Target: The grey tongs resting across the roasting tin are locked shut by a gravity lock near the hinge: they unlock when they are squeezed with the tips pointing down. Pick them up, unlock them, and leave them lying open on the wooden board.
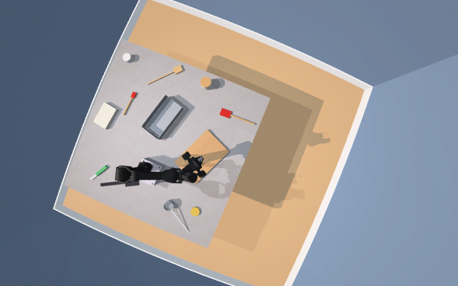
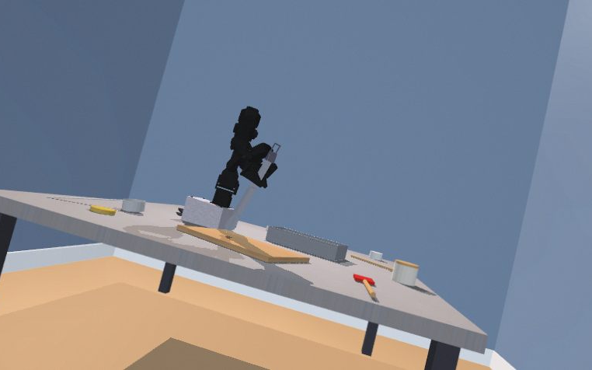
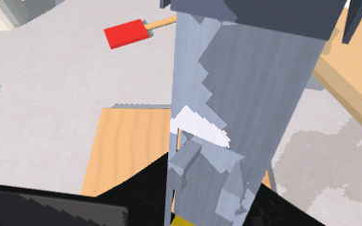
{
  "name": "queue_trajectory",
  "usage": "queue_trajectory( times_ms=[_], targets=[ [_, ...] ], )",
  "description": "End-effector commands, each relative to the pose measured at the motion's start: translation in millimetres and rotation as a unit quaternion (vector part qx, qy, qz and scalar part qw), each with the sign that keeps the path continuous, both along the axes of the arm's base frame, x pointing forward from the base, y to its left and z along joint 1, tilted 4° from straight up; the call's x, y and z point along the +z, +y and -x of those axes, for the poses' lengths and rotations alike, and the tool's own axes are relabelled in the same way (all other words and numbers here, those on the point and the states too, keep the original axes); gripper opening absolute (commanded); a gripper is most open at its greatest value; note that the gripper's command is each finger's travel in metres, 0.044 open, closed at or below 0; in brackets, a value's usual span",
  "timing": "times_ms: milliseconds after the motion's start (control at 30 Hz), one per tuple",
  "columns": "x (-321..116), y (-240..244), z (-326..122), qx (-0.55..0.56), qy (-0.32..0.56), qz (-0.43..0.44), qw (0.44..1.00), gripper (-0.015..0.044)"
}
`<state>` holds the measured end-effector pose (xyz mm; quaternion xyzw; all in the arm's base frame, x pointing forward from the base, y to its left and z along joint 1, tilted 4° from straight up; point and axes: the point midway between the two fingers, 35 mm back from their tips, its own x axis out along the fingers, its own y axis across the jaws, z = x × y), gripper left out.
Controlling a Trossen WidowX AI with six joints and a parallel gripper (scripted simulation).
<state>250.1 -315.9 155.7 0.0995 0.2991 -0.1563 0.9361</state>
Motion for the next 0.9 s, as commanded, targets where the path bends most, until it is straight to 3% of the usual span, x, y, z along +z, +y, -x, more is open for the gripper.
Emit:
queue_trajectory(
  times_ms=[0, 867],
  targets=[
    [5.0, -2.3, -2.9, 0.001, 0.005, 0.008, 1.0, -0.015],
    [-5.3, -7.6, -10.4, -0.005, 0.085, -0.006, 0.996, -0.015]
  ],
)
